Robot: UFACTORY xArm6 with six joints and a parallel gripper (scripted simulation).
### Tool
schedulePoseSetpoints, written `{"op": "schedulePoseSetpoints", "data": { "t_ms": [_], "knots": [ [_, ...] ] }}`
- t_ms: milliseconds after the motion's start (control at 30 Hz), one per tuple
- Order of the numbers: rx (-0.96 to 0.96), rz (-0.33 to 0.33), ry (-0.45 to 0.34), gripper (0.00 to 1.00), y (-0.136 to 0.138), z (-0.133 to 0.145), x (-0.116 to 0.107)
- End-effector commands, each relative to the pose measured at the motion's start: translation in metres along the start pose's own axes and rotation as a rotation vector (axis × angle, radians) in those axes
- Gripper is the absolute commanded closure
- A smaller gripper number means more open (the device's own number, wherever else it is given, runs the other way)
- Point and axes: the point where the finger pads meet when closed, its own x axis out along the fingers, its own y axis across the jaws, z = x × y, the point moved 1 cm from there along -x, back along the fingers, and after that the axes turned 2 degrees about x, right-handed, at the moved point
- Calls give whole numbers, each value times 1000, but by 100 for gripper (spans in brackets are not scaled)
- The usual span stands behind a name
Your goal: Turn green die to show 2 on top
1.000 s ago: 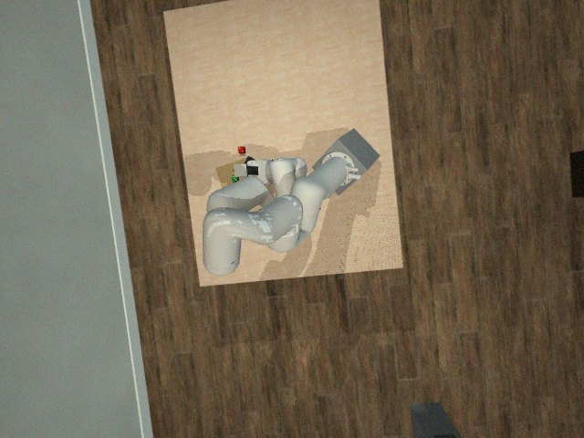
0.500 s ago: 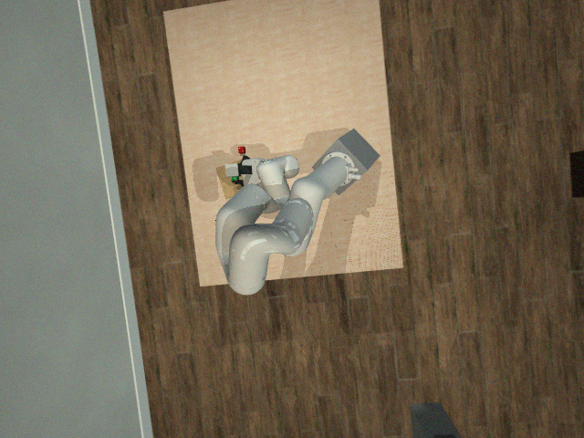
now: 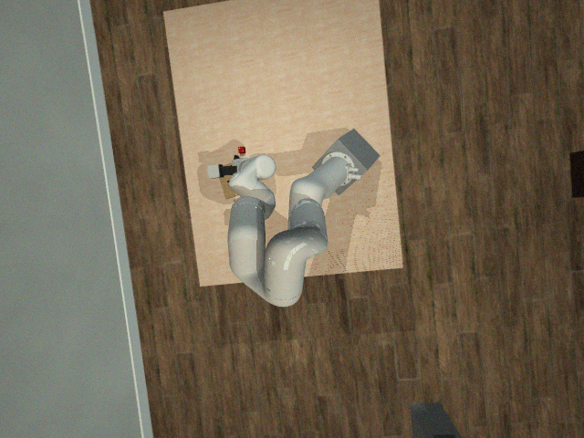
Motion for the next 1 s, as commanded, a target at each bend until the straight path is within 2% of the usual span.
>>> {"op": "schedulePoseSetpoints", "data": {
  "t_ms": [0,100,367,467,567,733,967],
  "knots": [
    [14,-9,-111,58,-3,-3,3],
    [15,-9,-214,58,-3,-10,3],
    [12,-3,-360,58,-2,-21,5],
    [12,-6,-410,58,-3,-26,6],
    [12,-6,-411,58,-3,-26,6],
    [11,1,-525,58,-3,-33,6],
    [10,5,-619,58,-3,-38,7]
  ]
}}
